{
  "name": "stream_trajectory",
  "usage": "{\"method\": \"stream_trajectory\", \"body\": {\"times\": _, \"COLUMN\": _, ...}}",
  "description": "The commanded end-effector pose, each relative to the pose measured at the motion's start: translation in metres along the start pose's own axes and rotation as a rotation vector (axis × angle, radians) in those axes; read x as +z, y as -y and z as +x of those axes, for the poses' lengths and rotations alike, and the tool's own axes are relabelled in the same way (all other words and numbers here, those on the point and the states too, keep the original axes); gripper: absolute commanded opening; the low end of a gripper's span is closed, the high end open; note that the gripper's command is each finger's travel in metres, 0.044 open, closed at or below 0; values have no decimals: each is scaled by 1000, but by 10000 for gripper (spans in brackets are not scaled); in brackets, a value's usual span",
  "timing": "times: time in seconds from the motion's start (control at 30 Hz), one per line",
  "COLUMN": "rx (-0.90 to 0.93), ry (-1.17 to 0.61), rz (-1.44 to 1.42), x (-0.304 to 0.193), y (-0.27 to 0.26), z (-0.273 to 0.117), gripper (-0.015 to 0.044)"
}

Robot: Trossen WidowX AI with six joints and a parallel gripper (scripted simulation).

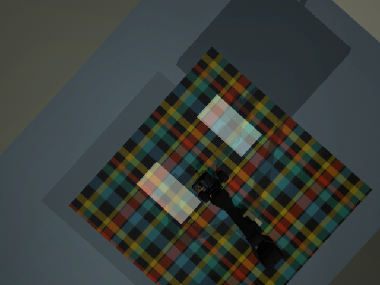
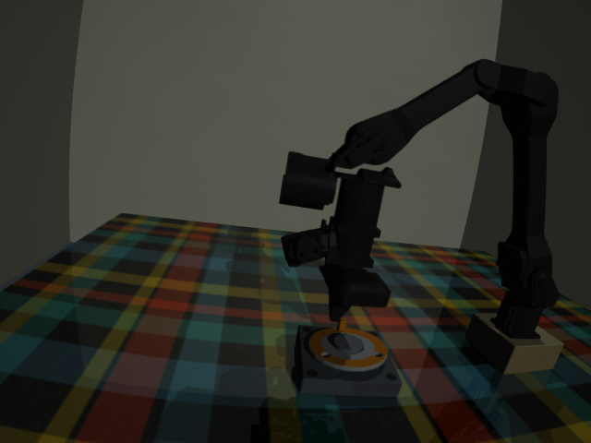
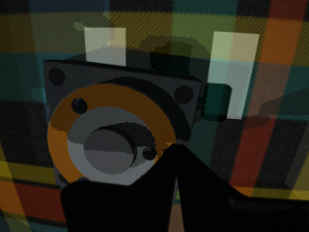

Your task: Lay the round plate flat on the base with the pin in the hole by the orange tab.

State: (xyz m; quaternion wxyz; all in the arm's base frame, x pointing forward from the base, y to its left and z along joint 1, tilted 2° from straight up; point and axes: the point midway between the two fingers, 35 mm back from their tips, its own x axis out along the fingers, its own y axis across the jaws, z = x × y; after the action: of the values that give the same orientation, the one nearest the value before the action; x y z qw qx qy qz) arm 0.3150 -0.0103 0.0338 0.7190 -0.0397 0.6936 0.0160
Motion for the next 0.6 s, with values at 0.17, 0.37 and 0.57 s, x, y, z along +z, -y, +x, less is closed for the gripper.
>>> {"method": "stream_trajectory", "body": {"times": 0.17, "rx": 1, "ry": -15, "rz": -5, "x": -11, "y": 0, "z": 3, "gripper": 0}}
{"method": "stream_trajectory", "body": {"times": 0.37, "rx": 1, "ry": -16, "rz": -5, "x": -16, "y": 0, "z": 2, "gripper": 0}}
{"method": "stream_trajectory", "body": {"times": 0.57, "rx": 1, "ry": -16, "rz": -5, "x": -23, "y": -2, "z": 2, "gripper": 0}}
